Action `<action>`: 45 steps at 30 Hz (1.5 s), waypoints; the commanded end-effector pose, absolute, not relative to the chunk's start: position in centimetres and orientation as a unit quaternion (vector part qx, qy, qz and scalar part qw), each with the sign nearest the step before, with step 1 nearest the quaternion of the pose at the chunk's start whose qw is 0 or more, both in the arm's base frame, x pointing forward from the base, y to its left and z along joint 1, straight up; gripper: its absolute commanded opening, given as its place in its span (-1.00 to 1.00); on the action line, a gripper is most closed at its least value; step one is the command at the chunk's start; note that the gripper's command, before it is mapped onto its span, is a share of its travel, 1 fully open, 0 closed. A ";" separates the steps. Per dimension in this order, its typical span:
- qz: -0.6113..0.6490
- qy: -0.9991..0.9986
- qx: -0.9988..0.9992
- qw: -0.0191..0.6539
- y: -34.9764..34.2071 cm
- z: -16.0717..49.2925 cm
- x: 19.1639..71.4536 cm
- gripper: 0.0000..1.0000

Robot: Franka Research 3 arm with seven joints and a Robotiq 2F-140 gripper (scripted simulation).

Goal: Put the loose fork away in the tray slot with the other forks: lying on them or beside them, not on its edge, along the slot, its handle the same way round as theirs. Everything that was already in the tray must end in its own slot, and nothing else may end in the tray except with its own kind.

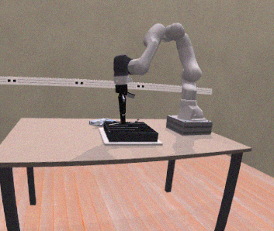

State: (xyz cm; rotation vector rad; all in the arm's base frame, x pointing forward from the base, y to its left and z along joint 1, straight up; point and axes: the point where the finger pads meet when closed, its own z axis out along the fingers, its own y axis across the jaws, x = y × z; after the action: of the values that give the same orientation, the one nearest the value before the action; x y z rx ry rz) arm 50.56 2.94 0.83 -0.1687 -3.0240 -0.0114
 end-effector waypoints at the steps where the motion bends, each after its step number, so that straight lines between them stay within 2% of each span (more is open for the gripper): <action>1: -0.002 -0.997 -0.061 0.049 3.0 0.3 51.0 -0.74; 15: -0.002 -0.997 -0.061 0.049 2.9 -2.2 51.0 -0.74; 45: -0.002 -0.997 -0.061 0.049 2.9 -2.8 51.0 -0.74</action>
State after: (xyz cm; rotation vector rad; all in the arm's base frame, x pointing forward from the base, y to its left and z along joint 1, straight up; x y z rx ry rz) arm 50.92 2.90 -2.75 -0.1816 -3.0362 -0.0081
